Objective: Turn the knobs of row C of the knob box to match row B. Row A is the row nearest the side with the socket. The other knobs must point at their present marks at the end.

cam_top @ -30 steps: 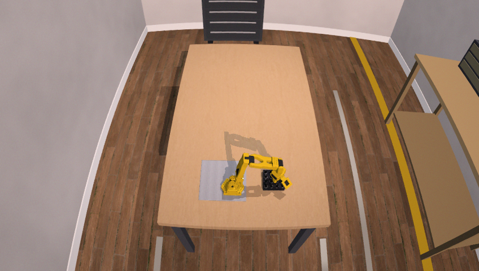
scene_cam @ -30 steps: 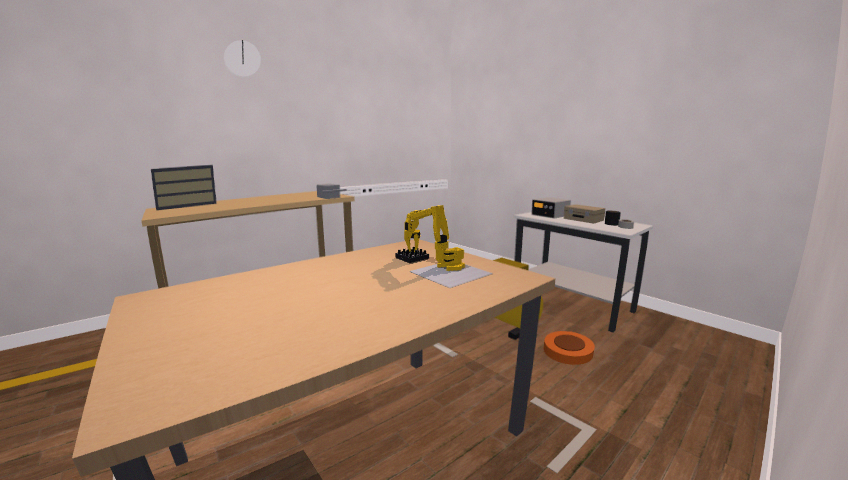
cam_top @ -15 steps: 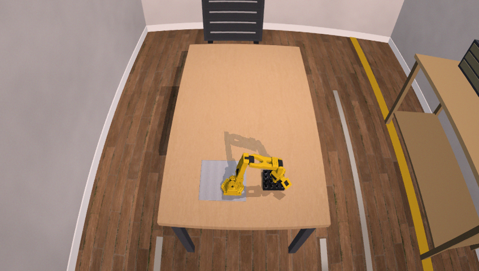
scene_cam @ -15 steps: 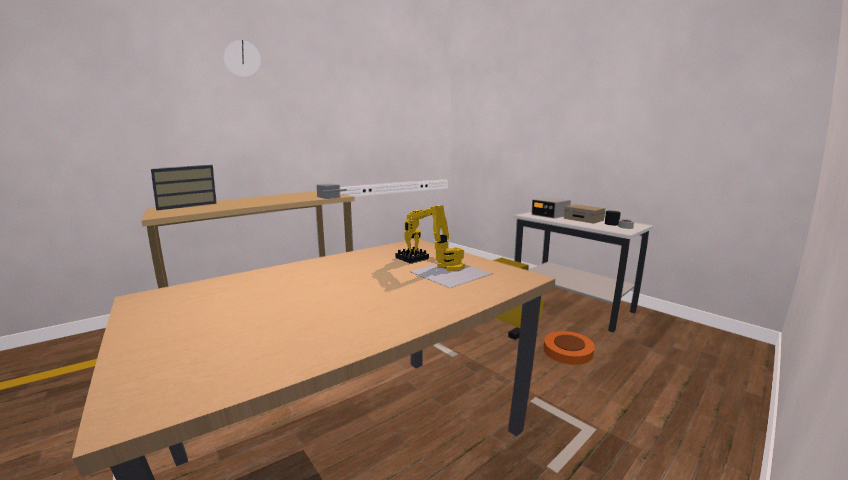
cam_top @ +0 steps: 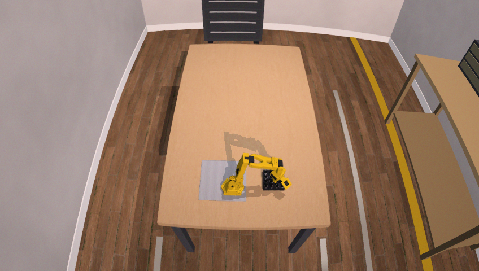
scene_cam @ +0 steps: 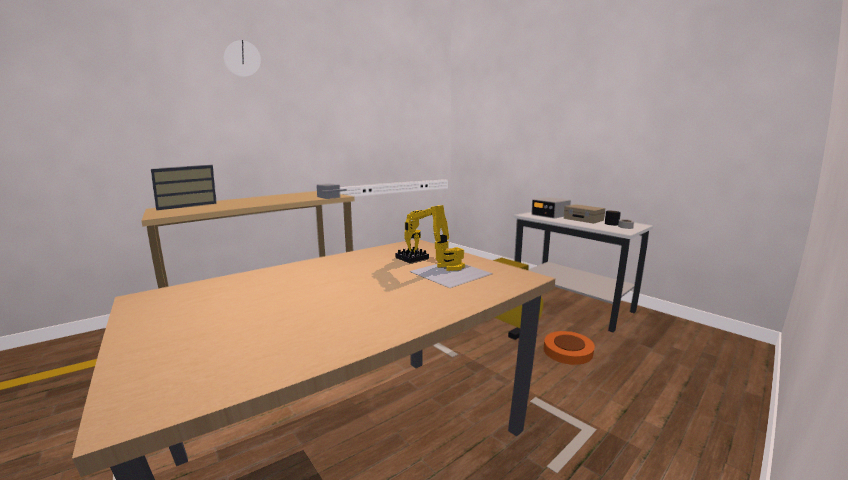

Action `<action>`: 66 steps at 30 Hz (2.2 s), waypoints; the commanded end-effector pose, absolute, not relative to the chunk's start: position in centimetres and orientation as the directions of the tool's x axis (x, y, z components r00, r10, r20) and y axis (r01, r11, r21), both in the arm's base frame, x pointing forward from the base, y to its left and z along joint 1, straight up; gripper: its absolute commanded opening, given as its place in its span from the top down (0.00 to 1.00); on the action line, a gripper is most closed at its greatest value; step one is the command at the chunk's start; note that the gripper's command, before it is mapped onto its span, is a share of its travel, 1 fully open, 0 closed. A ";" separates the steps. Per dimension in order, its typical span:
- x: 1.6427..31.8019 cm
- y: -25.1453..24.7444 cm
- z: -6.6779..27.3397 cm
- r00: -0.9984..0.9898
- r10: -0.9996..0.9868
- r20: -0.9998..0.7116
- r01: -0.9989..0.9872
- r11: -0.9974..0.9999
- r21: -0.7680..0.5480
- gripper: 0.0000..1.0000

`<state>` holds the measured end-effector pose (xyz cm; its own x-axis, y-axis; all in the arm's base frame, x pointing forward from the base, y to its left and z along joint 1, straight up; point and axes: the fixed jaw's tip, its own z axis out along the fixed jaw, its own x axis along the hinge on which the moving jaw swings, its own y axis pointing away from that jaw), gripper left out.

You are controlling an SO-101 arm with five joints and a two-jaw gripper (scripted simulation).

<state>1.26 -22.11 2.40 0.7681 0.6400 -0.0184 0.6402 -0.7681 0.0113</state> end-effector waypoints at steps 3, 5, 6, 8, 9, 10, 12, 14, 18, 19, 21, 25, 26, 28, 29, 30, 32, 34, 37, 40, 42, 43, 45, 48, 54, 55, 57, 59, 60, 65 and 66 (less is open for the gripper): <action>1.4 -21.7 1.8 0.797 0.604 0.003 0.604 -0.797 -0.004 0.99; 1.4 -21.8 1.8 0.818 0.575 0.003 0.575 -0.818 -0.004 0.99; 1.4 -21.8 1.8 0.828 0.561 0.003 0.561 -0.828 -0.004 0.99; 1.4 -21.8 1.8 0.847 0.532 0.003 0.532 -0.847 -0.004 0.99; 1.4 -21.8 1.8 0.856 0.517 0.002 0.517 -0.856 -0.005 0.99; 1.4 -21.8 1.8 0.865 0.502 0.002 0.502 -0.865 -0.005 0.99; 1.4 -21.8 1.8 0.876 0.483 0.002 0.483 -0.876 -0.005 0.99; 1.4 -21.8 1.8 0.886 0.463 0.002 0.463 -0.886 -0.005 0.99; 1.4 -21.8 1.8 0.891 0.454 0.002 0.454 -0.891 -0.005 0.99; 1.4 -21.8 1.8 0.891 0.454 0.002 0.454 -0.891 -0.005 0.99; 1.4 -21.8 1.8 0.891 0.454 0.002 0.454 -0.891 -0.005 0.99; 1.4 -21.8 1.8 0.891 0.454 0.002 0.454 -0.891 -0.005 0.99; 1.4 -21.8 1.8 0.891 0.454 0.002 0.454 -0.891 -0.005 0.99; 1.4 -21.8 1.8 0.891 0.454 0.002 0.454 -0.891 -0.005 0.99; 1.4 -21.8 1.8 0.891 0.454 0.002 0.454 -0.891 -0.005 0.99; 1.4 -21.8 1.8 0.891 0.454 0.002 0.454 -0.891 -0.005 0.99; 1.4 -21.8 1.8 0.891 0.454 0.002 0.454 -0.891 -0.005 0.99; 1.4 -21.8 1.8 0.891 0.454 0.002 0.454 -0.891 -0.005 0.99; 1.4 -21.8 1.8 0.891 0.454 0.002 0.454 -0.891 -0.005 0.99; 1.4 -21.8 1.8 0.891 0.454 0.002 0.454 -0.891 -0.005 0.99; 1.4 -21.8 1.8 0.891 0.454 0.002 0.454 -0.891 -0.005 0.98; 1.4 -21.8 1.8 0.891 0.454 0.002 0.454 -0.891 -0.005 0.98; 1.4 -21.8 1.8 0.891 0.454 0.002 0.454 -0.891 -0.005 0.97; 1.4 -21.9 1.8 0.891 0.454 0.002 0.454 -0.891 -0.005 0.96; 1.4 -21.9 1.8 0.891 0.454 0.002 0.454 -0.891 -0.005 0.94; 1.4 -21.9 1.8 0.891 0.454 0.002 0.454 -0.891 -0.005 0.94; 1.4 -21.9 1.8 0.891 0.454 0.002 0.454 -0.891 -0.005 0.93; 1.4 -21.9 1.8 0.891 0.454 0.002 0.454 -0.891 -0.005 0.92; 1.4 -21.9 1.8 0.891 0.454 0.002 0.454 -0.891 -0.005 0.92; 1.4 -21.9 1.8 0.891 0.454 0.002 0.454 -0.891 -0.005 0.92; 1.4 -21.9 1.8 0.891 0.454 0.002 0.454 -0.891 -0.005 0.92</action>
<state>1.23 -22.30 2.46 0.8916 0.4527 -0.0127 0.4529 -0.8913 0.0225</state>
